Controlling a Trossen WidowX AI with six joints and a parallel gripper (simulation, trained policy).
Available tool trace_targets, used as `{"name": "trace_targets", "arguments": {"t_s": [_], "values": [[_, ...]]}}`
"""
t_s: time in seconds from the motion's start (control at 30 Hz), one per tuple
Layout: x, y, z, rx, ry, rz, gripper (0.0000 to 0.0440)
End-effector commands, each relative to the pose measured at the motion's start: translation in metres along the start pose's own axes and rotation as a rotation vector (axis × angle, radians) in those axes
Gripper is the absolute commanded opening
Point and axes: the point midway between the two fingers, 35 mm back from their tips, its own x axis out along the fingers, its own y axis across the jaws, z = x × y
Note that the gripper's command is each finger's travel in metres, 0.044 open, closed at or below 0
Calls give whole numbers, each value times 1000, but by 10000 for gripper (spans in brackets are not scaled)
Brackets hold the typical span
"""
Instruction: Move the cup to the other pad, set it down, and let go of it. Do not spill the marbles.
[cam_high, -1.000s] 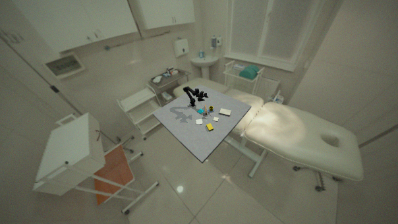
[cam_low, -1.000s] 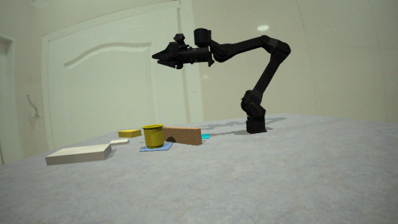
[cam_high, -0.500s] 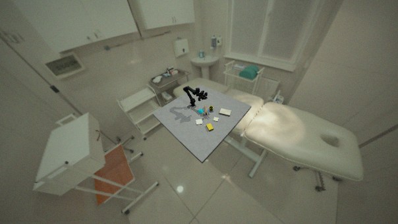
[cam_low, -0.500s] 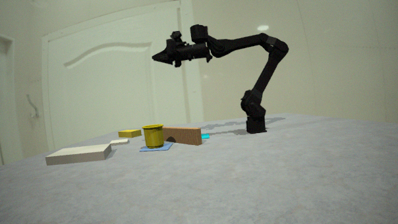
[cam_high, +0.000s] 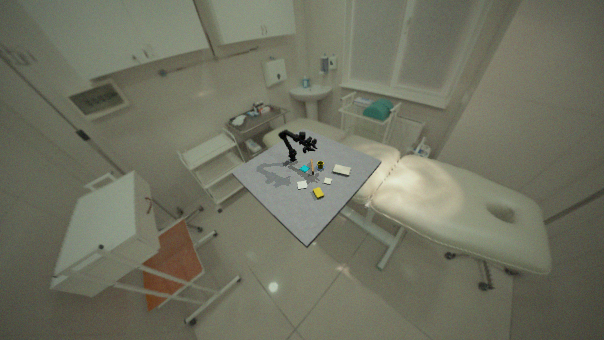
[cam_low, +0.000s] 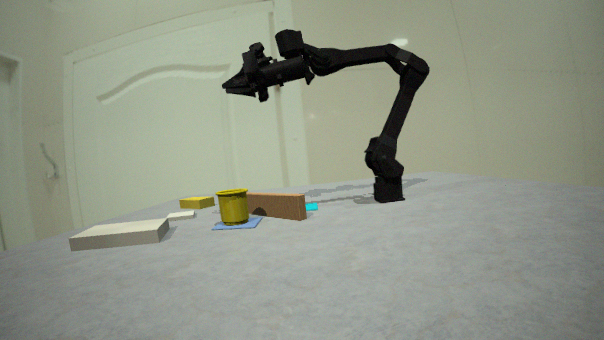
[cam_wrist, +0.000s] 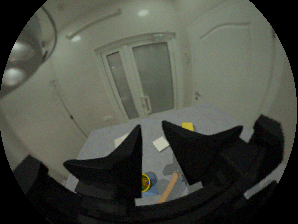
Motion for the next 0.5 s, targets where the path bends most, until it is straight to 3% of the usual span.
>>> {"name": "trace_targets", "arguments": {"t_s": [0.0,0.47], "values": [[6,3,-1,39,42,1,141],[21,18,-4,173,198,0,134]]}}
